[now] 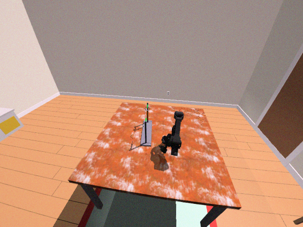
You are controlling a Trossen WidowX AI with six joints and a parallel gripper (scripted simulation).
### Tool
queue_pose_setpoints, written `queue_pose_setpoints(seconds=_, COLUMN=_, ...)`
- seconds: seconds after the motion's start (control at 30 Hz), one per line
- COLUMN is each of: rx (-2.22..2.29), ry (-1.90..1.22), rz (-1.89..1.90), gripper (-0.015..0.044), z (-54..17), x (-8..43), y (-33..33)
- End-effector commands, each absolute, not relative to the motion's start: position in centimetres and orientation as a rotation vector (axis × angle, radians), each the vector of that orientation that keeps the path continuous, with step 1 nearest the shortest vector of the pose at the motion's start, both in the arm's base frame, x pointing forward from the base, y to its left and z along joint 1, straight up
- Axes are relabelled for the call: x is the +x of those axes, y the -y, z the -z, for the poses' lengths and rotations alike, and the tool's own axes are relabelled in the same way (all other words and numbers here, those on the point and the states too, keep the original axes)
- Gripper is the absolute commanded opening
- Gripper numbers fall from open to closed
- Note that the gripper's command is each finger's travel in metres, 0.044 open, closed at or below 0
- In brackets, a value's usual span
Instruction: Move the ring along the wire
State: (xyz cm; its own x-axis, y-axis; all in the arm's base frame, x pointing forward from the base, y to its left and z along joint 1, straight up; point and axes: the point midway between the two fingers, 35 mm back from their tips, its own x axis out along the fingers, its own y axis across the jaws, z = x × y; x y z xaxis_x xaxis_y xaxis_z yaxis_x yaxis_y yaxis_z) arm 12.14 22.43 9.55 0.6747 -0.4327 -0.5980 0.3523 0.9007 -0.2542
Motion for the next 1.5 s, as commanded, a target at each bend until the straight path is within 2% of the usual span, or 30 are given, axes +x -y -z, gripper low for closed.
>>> queue_pose_setpoints(seconds=0.0, rx=-0.122, ry=-0.704, rz=0.444, gripper=0.0374, z=-9.5, x=12.2, y=-22.4)
queue_pose_setpoints(seconds=0.27, rx=-0.151, ry=-0.806, rz=0.460, gripper=0.0164, z=-8.6, x=13.3, y=-22.0)
queue_pose_setpoints(seconds=0.9, rx=-0.114, ry=-1.057, rz=0.242, gripper=0.0160, z=-7.2, x=16.3, y=-25.2)
queue_pose_setpoints(seconds=1.47, rx=-0.061, ry=-1.111, rz=-0.059, gripper=0.0160, z=-8.7, x=20.9, y=-28.4)
